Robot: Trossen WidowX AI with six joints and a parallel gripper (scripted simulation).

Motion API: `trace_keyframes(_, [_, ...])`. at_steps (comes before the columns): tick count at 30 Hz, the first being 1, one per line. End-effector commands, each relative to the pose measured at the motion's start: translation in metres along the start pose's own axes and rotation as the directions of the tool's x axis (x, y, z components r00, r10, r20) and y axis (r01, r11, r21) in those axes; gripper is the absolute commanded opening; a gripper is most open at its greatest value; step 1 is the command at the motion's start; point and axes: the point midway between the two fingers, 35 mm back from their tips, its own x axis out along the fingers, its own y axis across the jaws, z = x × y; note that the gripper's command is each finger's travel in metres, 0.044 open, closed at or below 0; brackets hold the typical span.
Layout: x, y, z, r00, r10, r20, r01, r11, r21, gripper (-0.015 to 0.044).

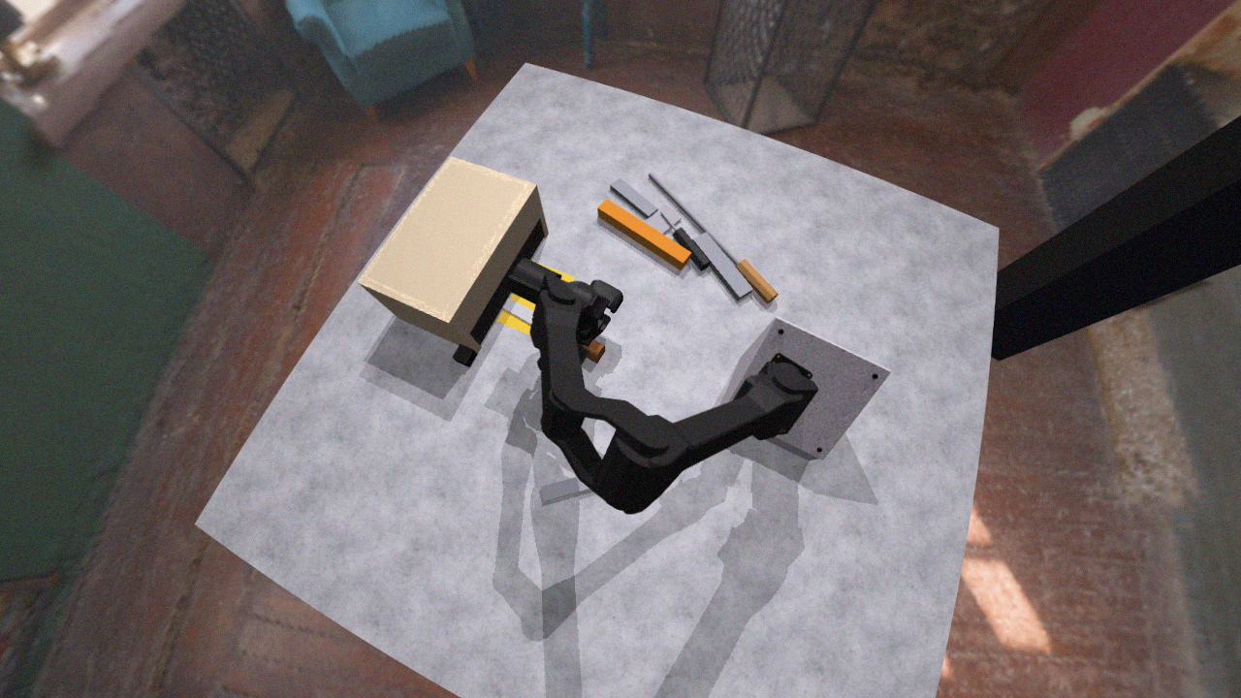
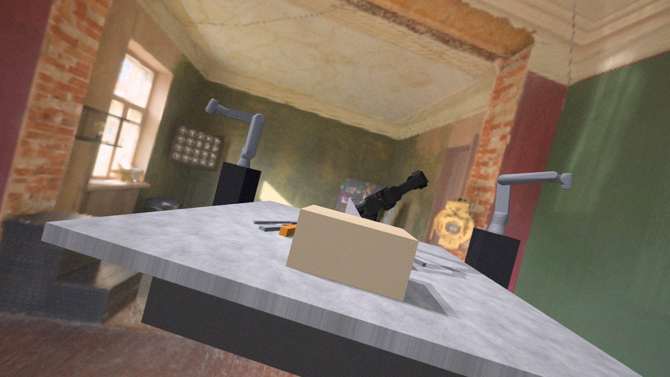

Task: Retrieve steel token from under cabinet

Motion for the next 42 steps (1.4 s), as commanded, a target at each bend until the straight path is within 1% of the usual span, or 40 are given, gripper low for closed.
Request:
trace_keyframes(1, [0.001,0.000,-0.008,1.000,-0.001,-0.006,0.001,1.000,0.008,0.0000])
trace_keyframes(42, [0.001,0.001,-0.051,1.000,-0.001,-0.008,0.001,1.000,0.010,0.0000])
